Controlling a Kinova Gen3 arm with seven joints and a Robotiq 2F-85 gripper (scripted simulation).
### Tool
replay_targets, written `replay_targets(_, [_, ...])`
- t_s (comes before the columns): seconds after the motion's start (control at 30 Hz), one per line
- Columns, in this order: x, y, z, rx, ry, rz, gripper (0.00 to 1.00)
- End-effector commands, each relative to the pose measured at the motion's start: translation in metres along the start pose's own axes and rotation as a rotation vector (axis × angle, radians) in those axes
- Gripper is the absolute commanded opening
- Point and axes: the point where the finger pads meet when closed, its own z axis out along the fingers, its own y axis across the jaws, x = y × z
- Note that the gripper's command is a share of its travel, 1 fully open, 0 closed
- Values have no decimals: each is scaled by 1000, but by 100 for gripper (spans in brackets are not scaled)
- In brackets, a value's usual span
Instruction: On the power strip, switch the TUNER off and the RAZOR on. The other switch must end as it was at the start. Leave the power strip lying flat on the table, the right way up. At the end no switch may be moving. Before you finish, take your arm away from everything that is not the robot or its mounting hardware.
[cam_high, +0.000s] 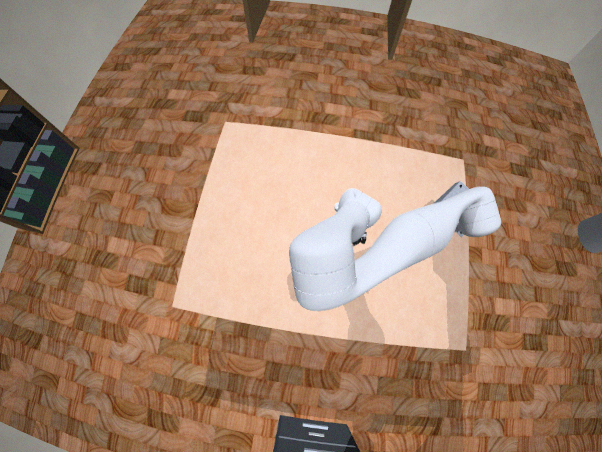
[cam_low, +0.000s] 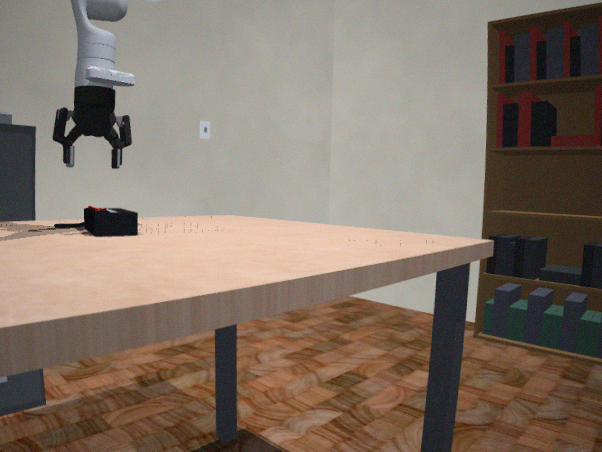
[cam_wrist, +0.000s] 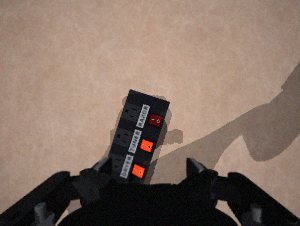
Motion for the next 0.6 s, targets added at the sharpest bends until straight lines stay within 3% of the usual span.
replay_targets(0.0, [3, 1, 3, -6, 3, 69, 100])
replay_targets(0.27, [4, 2, 9, -7, 2, 239, 100])
replay_targets(0.57, [4, 3, 11, -7, 2, 299, 100])
